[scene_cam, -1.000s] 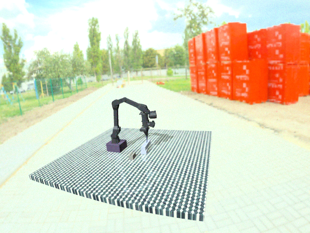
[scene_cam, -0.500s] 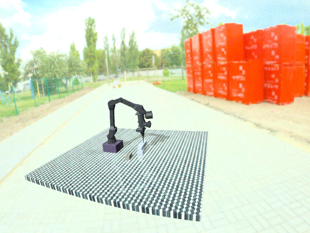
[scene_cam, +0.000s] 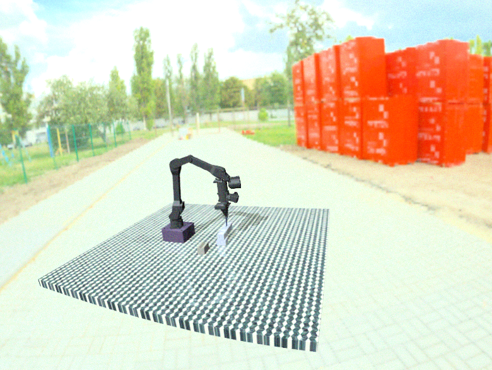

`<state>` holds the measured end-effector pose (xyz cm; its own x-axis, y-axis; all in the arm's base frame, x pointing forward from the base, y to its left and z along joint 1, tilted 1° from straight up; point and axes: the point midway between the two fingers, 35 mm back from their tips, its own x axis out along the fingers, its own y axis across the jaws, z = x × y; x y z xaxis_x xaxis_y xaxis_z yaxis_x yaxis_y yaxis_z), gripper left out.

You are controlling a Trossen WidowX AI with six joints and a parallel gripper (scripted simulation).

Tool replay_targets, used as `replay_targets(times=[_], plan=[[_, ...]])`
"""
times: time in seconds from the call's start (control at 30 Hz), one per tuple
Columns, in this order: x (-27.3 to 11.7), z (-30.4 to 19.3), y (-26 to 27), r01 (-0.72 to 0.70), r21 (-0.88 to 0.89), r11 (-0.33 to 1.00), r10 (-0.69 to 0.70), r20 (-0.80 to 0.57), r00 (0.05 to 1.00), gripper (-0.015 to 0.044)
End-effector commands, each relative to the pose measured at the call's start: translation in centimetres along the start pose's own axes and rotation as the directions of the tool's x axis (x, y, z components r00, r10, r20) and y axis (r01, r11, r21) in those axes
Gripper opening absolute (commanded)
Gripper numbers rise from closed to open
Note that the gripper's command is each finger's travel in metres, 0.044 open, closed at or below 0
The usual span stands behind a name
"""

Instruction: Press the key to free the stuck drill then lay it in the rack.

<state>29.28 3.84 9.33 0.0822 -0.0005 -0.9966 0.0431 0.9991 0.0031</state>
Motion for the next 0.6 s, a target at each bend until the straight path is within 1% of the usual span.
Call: replay_targets(times=[0.0,0.57], plan=[[1.43,-0.70,-0.04,0.005,0.001,1.000,-0.005,-0.037,0.999,0.0000],[2.10,-0.81,-0.03,0.005,0.001,1.000,-0.005,-0.037,0.999,0.0000]])
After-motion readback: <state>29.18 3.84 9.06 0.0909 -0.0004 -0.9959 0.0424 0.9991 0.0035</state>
